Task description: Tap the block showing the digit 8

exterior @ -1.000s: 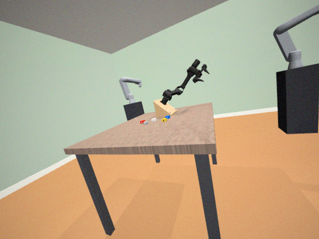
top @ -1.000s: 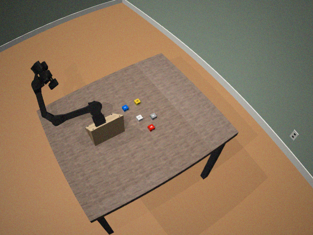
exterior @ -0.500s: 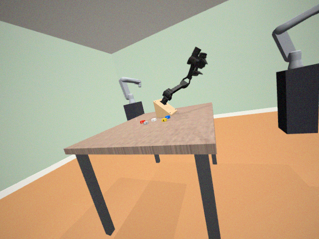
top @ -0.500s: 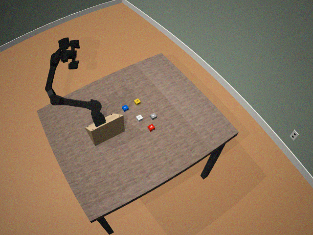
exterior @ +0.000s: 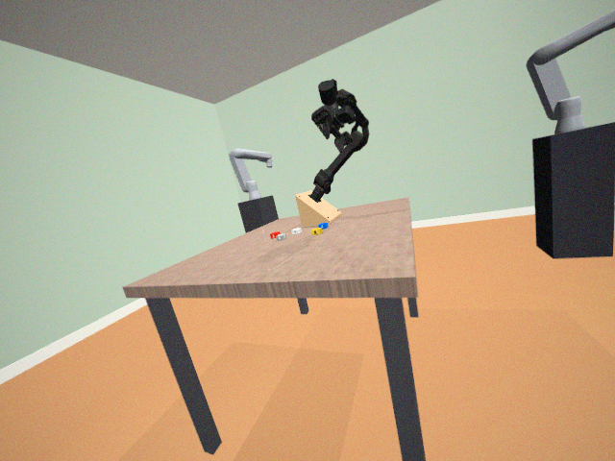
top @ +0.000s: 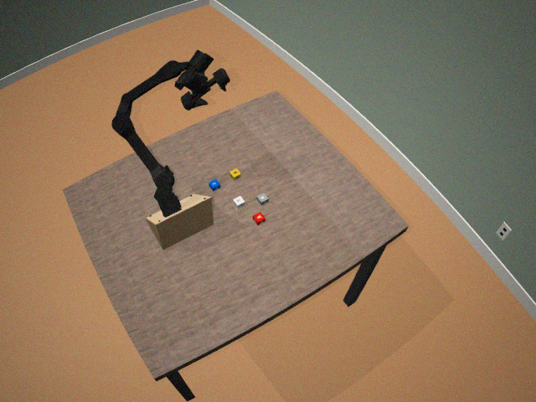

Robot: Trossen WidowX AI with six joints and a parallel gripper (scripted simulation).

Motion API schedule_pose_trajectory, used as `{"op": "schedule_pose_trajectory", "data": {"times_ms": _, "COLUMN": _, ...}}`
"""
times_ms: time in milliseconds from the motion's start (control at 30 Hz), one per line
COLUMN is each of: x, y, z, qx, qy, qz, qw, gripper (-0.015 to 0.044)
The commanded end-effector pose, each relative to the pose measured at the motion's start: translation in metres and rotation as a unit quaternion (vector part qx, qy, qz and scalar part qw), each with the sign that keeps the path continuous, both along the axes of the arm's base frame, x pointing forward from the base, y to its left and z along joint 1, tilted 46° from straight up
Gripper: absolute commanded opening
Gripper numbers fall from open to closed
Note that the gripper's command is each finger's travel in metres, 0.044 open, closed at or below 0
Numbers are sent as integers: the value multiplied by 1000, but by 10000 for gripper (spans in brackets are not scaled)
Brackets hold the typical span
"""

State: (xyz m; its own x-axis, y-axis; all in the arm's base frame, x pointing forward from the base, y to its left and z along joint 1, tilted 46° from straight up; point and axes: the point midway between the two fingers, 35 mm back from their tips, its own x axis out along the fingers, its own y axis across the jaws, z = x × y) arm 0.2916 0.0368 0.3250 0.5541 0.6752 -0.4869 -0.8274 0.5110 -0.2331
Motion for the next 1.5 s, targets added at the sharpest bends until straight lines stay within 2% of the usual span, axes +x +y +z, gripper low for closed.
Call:
{"op": "schedule_pose_trajectory", "data": {"times_ms": 0, "x": 32, "y": -29, "z": -56, "qx": 20, "qy": 112, "qz": -51, "qw": 992, "gripper": 400}}
{"op": "schedule_pose_trajectory", "data": {"times_ms": 267, "x": 57, "y": -87, "z": -199, "qx": 66, "qy": 359, "qz": -147, "qw": 919, "gripper": 400}}
{"op": "schedule_pose_trajectory", "data": {"times_ms": 533, "x": 16, "y": -116, "z": -339, "qx": 105, "qy": 580, "qz": -211, "qw": 780, "gripper": 400}}
{"op": "schedule_pose_trajectory", "data": {"times_ms": 600, "x": 3, "y": -117, "z": -361, "qx": 110, "qy": 615, "qz": -217, "qw": 750, "gripper": 400}}
{"op": "schedule_pose_trajectory", "data": {"times_ms": 1267, "x": 1, "y": -117, "z": -364, "qx": 111, "qy": 621, "qz": -218, "qw": 744, "gripper": 400}}
{"op": "schedule_pose_trajectory", "data": {"times_ms": 1467, "x": -15, "y": -77, "z": -321, "qx": 112, "qy": 622, "qz": -218, "qw": 744, "gripper": 400}}
